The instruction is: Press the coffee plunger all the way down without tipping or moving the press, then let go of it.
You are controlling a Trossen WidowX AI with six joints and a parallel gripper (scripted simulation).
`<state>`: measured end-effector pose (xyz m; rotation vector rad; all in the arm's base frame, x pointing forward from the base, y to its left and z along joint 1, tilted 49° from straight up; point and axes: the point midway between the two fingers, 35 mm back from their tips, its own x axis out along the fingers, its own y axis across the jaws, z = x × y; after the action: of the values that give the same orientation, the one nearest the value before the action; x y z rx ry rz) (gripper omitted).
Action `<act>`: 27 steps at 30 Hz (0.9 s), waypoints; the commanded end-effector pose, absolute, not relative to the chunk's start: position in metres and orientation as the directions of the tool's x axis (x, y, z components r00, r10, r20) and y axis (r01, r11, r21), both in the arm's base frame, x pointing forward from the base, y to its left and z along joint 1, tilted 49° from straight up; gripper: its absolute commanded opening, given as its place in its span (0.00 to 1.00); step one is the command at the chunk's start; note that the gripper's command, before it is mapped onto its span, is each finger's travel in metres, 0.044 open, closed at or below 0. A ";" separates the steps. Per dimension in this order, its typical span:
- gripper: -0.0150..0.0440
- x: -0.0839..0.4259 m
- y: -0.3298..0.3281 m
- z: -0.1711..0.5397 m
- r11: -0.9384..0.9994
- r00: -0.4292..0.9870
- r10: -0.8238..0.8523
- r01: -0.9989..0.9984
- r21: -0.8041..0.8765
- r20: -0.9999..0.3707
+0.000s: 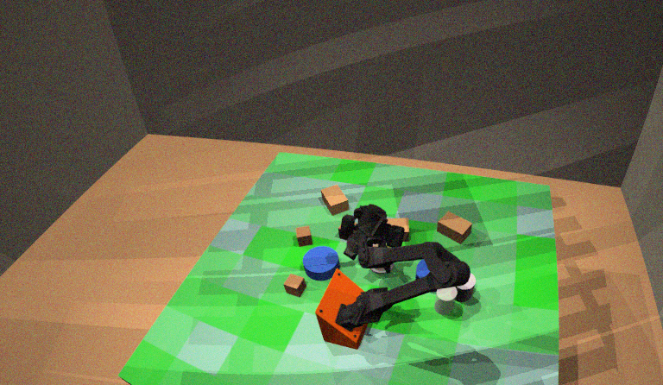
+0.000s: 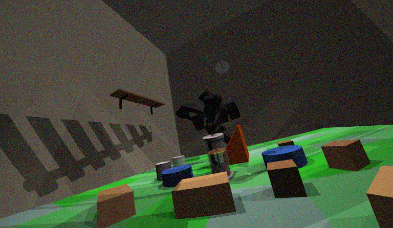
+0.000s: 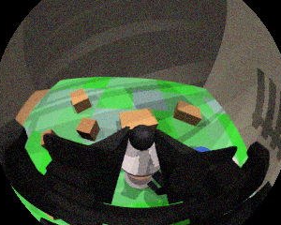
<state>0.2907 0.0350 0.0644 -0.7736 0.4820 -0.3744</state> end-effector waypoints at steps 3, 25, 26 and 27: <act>0.46 0.290 0.032 0.061 0.646 0.819 -0.502 0.140 -0.750 -0.279; 0.59 0.291 0.036 0.063 0.655 0.828 -0.490 0.142 -0.743 -0.274; 0.63 0.291 0.036 0.063 0.655 0.828 -0.490 0.142 -0.743 -0.274; 0.68 0.291 0.036 0.063 0.655 0.828 -0.490 0.142 -0.743 -0.274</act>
<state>0.2907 0.0345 0.0639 -0.7819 0.4832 -0.3841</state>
